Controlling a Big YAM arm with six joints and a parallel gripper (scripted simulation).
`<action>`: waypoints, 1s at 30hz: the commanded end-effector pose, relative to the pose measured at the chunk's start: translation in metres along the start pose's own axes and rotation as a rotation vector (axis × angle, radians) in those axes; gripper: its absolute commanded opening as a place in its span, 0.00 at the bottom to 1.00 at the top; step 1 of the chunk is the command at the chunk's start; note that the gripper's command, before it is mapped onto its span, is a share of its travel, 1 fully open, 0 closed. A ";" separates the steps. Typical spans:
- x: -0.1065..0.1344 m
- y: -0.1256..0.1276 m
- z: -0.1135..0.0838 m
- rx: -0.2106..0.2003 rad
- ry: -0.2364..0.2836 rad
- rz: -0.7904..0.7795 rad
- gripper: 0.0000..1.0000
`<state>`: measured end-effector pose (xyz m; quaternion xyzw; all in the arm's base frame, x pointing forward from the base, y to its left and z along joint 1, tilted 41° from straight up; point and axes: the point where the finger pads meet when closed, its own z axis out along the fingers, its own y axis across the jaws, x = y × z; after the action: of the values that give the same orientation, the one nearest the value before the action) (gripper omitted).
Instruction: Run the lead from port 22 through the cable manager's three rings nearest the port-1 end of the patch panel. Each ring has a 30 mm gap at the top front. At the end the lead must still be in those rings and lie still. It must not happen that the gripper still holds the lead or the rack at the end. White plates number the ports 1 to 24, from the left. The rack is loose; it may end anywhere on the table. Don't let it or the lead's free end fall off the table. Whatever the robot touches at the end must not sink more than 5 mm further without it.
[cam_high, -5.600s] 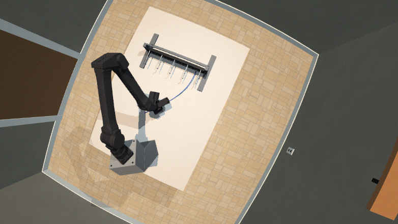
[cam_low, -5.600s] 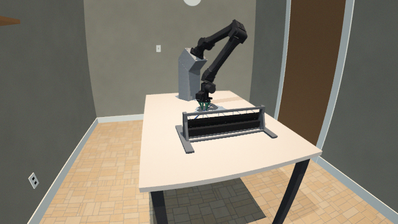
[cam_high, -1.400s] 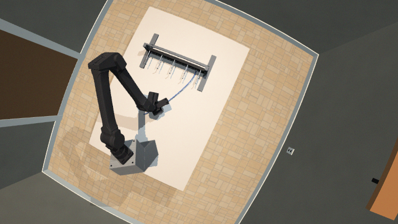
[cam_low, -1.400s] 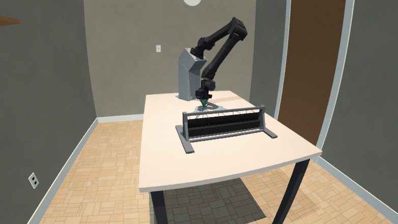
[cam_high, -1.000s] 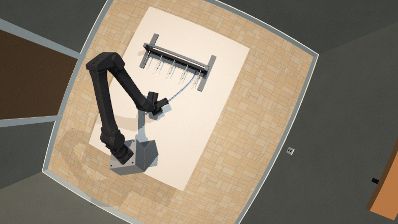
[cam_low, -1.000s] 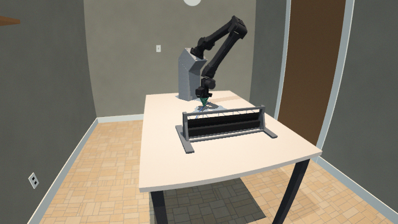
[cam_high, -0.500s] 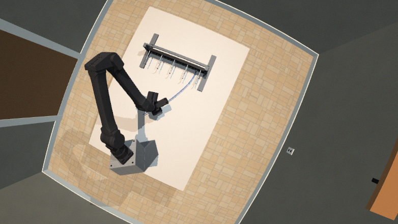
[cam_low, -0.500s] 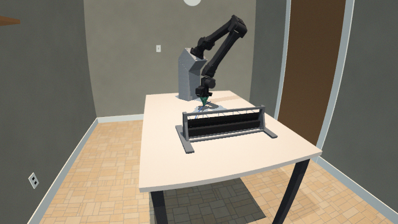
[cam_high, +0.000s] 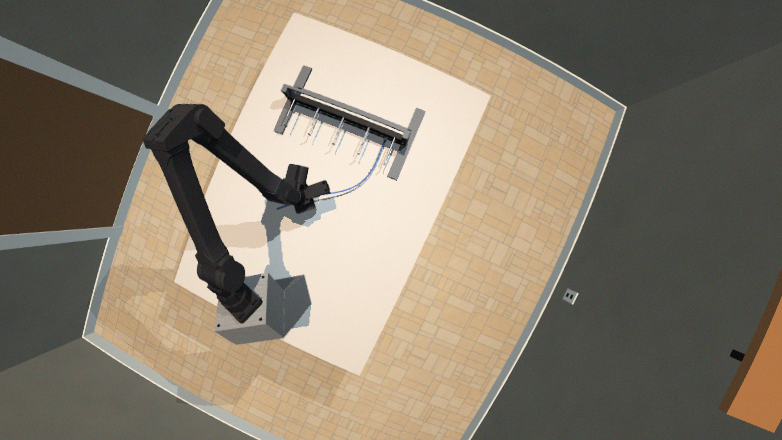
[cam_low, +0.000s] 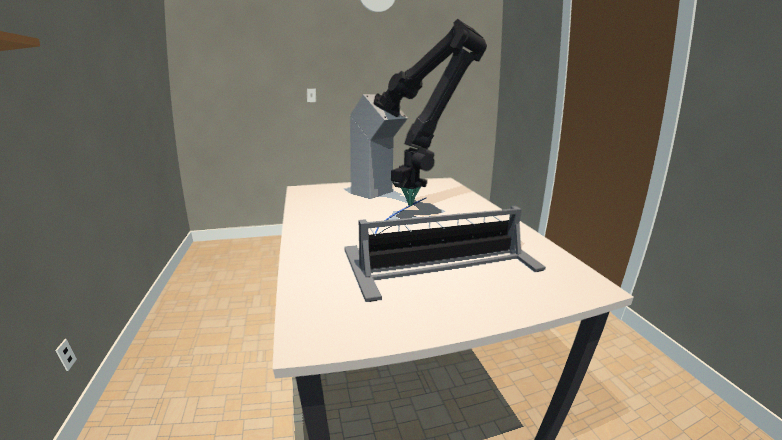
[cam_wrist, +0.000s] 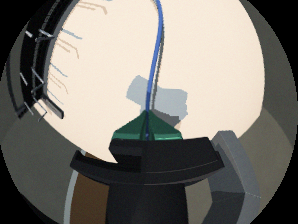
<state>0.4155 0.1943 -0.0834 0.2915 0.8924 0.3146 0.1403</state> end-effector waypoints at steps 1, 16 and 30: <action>-0.011 0.067 -0.028 -0.023 -0.012 0.157 0.00; -0.049 0.257 -0.102 -0.017 -0.004 0.649 0.00; -0.055 0.299 -0.132 -0.080 -0.001 0.695 0.00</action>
<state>0.5245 0.2683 0.1706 0.5892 0.7329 0.3389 0.0285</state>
